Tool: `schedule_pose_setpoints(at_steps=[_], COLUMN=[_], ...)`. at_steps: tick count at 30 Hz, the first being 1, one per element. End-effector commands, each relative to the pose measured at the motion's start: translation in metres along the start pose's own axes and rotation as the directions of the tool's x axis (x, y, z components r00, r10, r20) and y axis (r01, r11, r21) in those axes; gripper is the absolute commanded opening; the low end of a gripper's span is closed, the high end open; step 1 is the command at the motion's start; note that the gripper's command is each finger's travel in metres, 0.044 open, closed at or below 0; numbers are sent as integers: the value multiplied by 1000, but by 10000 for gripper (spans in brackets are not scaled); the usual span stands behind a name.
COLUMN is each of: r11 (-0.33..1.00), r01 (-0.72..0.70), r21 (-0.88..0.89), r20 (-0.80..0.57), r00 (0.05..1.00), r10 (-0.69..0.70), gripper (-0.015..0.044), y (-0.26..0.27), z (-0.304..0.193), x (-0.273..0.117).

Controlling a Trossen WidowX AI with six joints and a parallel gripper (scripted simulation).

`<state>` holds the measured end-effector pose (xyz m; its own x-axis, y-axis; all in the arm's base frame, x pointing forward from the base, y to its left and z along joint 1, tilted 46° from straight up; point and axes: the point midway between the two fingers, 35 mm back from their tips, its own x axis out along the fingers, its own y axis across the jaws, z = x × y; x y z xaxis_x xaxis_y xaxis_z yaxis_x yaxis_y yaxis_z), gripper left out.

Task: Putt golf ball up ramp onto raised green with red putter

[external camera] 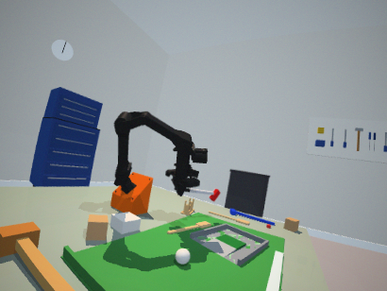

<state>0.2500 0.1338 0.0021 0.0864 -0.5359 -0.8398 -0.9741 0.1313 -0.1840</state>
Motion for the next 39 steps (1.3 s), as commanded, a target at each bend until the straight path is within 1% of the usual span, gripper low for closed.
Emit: schedule_pose_setpoints(at_steps=[1, 5, 10, 15, 21, 26, 30, 32, 39], r11=[987, 942, 843, 702, 487, 280, 112, 82, 82], r01=[23, 44, 74, 108, 149, 181, 203, 207, 206], r21=[161, 333, 532, 704, 861, 943, 973, 975, 975], r20=[-2, -20, -46, -77, -120, -160, -192, -198, -197], r00=[1000, 999, 997, 994, 989, 982, 976, 975, 975], r10=[-23, -40, -59, -75, -90, -98, -102, -102, -102], gripper=[0, 0, 0, 0, 0, 0, 0, 0, 0], y=[-13, -25, -36, -44, -48, -46, -43, -42, -43], z=[-22, -48, -81, -116, -158, -194, -220, -225, -226], x=[-11, -19, -28, -36, -45, -53, -58, -59, -52])
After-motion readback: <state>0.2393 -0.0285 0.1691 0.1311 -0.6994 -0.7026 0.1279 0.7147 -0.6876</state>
